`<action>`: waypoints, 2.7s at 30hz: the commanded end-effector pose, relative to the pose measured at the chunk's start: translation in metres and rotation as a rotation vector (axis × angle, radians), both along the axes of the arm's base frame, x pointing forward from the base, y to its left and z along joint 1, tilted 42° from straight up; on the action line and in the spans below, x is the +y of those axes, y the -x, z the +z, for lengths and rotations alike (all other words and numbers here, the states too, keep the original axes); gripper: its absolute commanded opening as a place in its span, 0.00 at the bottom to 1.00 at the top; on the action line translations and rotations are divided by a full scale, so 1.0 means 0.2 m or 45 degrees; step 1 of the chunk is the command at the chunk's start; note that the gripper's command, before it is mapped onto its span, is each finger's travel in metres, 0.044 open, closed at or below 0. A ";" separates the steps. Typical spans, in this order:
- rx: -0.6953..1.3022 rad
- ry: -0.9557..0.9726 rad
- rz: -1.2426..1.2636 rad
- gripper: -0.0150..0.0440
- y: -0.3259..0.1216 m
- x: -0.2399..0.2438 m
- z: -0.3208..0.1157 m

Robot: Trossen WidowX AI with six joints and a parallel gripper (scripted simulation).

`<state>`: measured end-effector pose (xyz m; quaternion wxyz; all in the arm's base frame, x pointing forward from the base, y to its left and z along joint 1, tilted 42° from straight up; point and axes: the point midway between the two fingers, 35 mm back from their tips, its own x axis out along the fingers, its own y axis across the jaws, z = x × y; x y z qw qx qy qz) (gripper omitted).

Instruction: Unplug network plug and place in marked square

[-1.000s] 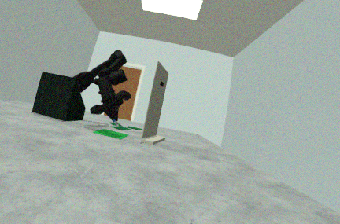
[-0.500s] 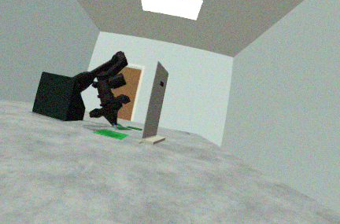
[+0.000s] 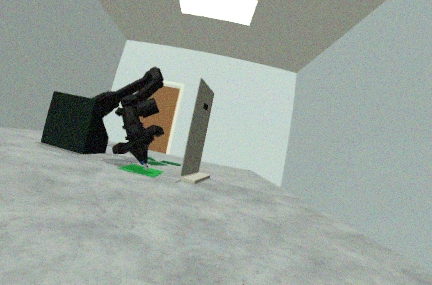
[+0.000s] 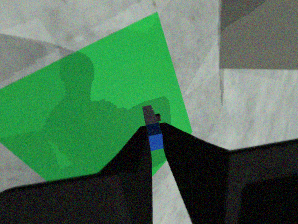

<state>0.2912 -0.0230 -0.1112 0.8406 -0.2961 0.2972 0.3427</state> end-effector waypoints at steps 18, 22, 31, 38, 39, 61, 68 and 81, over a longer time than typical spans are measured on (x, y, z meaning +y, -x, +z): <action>-0.001 0.000 -0.001 0.39 0.00 0.02 -0.01; -0.001 0.000 -0.001 0.52 0.00 0.02 -0.01; 0.000 0.001 -0.002 0.52 0.01 0.00 0.01; 0.002 0.002 -0.003 0.52 0.03 -0.01 0.03; 0.002 0.002 -0.003 0.52 0.03 -0.02 0.03; 0.006 0.006 -0.005 0.52 0.07 -0.08 0.11; 0.008 0.008 -0.005 0.52 0.06 -0.12 0.13; 0.010 0.010 -0.004 0.52 0.07 -0.18 0.19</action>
